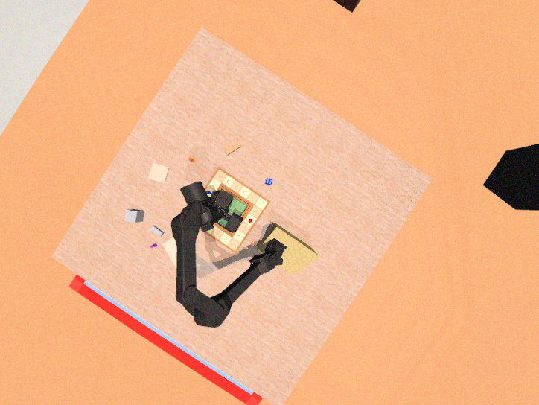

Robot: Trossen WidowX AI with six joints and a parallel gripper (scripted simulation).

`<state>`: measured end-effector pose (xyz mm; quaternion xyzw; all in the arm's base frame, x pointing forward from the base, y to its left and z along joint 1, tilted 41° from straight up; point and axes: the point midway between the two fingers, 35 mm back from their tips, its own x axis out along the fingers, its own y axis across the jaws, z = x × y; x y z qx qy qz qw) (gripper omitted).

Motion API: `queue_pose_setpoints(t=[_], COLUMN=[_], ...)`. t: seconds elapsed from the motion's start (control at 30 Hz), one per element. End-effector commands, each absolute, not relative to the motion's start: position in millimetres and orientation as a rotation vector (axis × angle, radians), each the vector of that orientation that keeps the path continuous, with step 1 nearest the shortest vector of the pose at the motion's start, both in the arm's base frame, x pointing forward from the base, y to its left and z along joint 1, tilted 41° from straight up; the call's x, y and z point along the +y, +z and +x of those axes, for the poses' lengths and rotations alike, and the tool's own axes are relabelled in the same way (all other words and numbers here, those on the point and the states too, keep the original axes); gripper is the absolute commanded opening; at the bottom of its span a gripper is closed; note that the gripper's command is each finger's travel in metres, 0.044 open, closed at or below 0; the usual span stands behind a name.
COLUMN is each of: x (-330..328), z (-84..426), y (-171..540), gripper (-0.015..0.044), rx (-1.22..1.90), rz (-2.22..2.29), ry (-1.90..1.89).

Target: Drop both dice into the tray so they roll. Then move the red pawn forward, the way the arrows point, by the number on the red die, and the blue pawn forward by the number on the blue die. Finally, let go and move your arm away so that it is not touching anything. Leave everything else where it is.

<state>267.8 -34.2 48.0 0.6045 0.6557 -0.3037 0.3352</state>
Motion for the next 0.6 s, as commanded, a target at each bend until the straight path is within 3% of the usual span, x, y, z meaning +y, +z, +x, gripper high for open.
queue_pose_setpoints(t=[0.0, 0.1, 0.57], x=[-51, -73, -155], z=[268, 266, 226], y=[34, 15, -76], gripper=[0.0335, 0.0275, 0.0275], rx=[1.723, 1.732, 1.553], rz=[1.475, 1.318, 0.587], ry=[-0.655, -0.437, 0.456])
